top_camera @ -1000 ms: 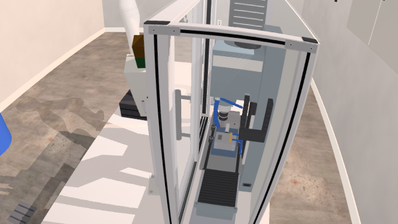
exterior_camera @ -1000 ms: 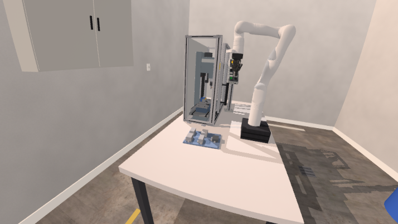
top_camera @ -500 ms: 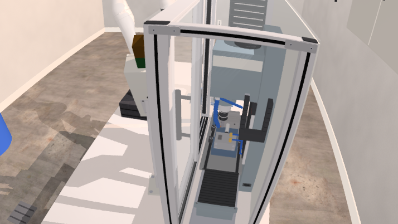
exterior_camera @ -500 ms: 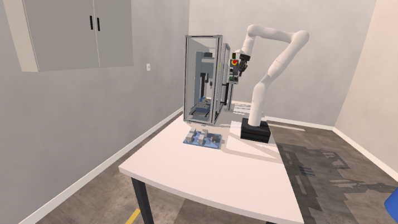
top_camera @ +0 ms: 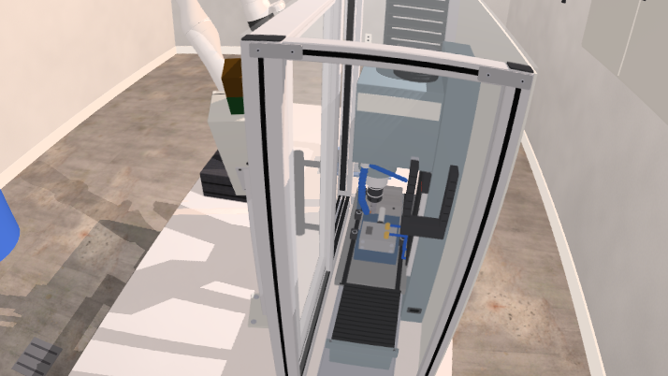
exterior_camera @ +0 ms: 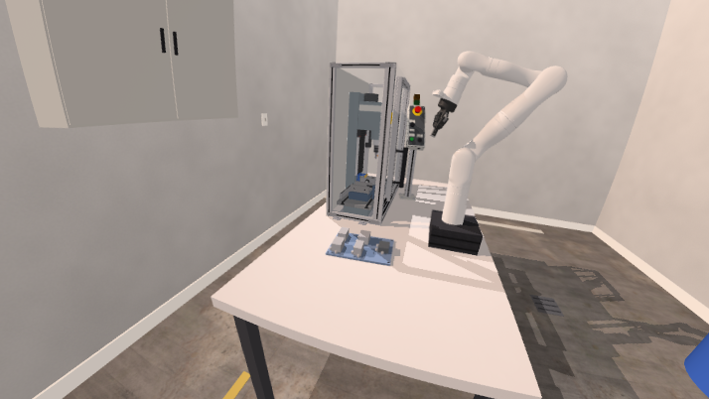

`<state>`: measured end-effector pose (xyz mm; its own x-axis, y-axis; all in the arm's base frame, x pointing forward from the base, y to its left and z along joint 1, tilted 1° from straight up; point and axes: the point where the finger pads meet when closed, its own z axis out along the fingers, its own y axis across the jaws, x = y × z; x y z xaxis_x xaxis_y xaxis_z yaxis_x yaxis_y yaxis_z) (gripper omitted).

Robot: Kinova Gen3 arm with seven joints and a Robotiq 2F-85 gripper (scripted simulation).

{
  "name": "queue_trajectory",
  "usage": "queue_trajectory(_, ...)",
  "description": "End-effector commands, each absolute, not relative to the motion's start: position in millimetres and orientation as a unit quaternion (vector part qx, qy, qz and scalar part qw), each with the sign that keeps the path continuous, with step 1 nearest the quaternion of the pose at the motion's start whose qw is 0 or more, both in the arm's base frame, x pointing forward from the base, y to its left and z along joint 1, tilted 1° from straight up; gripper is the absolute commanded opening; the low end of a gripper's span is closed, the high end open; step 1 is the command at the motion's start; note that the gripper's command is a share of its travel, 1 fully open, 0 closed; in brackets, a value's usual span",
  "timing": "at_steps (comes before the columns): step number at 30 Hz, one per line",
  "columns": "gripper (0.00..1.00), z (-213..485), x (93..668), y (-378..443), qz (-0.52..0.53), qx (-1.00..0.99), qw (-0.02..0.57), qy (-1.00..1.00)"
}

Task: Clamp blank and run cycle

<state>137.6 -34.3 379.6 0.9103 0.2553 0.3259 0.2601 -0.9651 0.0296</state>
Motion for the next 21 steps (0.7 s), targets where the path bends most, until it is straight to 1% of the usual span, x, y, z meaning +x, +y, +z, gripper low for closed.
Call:
queue_trajectory(1, 0.1, 383.2, 133.8, -43.7, -0.181, -0.976, 0.008, -0.123)
queue_trajectory(7, 0.1, 383.2, 133.8, -43.7, -0.181, -0.976, 0.008, -0.123)
queue_trajectory(12, 0.1, 383.8, 102.2, -94.6, -0.266, -0.963, 0.011, -0.047)
queue_trajectory(21, 0.1, 383.8, 102.2, -94.6, -0.266, -0.963, 0.011, -0.047)
